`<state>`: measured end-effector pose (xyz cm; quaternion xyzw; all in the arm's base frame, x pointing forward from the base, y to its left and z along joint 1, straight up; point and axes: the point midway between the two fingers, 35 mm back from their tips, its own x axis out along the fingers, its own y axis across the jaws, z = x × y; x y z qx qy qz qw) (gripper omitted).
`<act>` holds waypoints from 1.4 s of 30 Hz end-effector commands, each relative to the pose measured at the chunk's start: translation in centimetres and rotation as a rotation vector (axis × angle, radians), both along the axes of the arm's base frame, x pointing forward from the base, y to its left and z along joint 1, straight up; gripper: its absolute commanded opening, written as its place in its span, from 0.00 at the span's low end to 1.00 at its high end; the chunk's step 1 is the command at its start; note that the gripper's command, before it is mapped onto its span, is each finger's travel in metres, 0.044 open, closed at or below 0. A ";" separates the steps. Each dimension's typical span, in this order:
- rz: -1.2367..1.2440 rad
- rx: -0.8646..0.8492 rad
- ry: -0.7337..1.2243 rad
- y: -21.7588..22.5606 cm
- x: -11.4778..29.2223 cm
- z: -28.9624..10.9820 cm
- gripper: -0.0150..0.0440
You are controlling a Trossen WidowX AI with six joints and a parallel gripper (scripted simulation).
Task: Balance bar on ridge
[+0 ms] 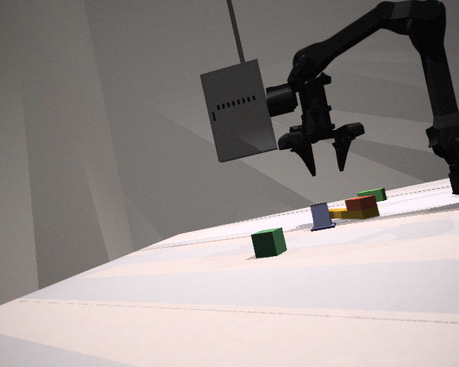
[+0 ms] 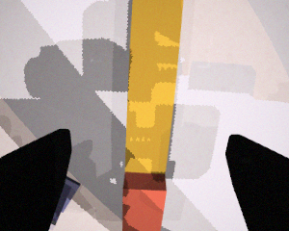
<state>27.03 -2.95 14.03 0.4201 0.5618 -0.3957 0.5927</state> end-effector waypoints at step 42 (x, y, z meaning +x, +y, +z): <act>-0.016 -0.005 0.032 0.3 0.0 -9.4 0.79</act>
